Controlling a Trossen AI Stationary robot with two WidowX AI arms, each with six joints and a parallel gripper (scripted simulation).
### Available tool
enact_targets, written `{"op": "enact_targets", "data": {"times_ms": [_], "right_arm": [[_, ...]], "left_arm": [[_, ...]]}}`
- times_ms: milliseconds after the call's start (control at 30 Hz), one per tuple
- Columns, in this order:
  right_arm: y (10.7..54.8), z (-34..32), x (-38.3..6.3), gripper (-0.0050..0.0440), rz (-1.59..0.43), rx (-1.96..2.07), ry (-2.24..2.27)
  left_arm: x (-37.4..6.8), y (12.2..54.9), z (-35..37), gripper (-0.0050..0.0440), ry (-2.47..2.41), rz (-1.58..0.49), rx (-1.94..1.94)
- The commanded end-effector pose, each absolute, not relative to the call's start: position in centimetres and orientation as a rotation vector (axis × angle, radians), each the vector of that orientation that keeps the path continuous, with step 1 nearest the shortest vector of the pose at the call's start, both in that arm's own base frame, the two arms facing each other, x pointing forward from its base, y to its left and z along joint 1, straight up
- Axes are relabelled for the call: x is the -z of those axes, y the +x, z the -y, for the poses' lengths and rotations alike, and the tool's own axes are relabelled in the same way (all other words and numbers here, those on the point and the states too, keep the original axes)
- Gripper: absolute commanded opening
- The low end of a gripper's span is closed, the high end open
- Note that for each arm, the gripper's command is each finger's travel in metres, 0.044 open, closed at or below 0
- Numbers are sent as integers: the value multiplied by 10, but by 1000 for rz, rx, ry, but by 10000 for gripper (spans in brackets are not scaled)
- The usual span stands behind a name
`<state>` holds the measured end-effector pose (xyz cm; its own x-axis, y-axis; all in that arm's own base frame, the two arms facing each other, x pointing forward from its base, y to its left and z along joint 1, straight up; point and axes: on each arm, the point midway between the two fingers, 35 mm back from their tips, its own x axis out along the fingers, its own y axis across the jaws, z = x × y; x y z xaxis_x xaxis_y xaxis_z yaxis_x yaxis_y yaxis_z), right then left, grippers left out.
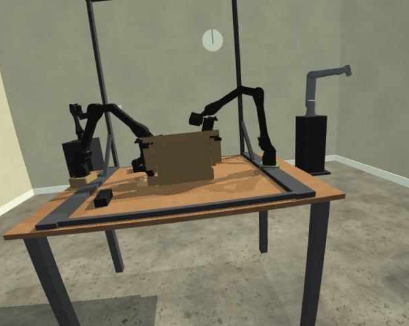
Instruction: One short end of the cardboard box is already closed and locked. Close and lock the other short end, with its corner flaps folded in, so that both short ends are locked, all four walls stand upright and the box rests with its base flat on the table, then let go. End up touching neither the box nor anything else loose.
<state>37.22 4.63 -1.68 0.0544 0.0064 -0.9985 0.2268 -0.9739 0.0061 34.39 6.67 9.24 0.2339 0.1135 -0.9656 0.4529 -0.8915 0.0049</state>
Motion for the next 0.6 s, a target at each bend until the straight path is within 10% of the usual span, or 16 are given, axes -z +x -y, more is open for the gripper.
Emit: {"op": "enact_targets", "data": {"times_ms": [0,567], "right_arm": [[364,-45,27,247,-237,2082,2122],[374,-47,3,247,-241,2042,2157]], "left_arm": [[-99,346,-68,63,2246,-530,1684],[-99,346,-68,63,2246,-530,1684]]}}
